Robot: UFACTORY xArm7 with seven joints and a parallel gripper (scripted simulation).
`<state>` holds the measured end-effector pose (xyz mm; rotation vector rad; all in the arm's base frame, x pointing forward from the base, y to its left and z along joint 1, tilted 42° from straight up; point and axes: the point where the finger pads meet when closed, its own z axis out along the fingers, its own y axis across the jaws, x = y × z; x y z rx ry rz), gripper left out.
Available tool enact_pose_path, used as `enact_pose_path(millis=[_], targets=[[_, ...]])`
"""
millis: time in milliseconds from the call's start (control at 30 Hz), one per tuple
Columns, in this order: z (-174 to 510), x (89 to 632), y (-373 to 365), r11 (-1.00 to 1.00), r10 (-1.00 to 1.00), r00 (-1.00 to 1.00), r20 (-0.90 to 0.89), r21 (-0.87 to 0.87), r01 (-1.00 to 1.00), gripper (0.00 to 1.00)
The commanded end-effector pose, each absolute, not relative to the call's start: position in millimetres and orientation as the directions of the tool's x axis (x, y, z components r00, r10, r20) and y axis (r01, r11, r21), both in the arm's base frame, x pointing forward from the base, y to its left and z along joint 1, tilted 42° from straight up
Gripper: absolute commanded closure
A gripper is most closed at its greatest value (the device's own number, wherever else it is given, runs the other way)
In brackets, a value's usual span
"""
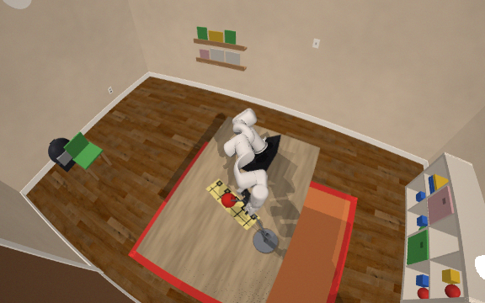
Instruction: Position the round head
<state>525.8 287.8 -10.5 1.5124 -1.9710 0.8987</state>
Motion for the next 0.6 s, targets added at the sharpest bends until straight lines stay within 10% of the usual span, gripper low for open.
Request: enact_pose_path(millis=[0, 567], targets=[[-9, 528, 298, 0.174, -0.632, -0.263, 0.729, -0.197, -0.965, 1.0], [-10, 531, 314, 0.174, -0.632, -0.263, 0.729, -0.197, -0.965, 1.0]])
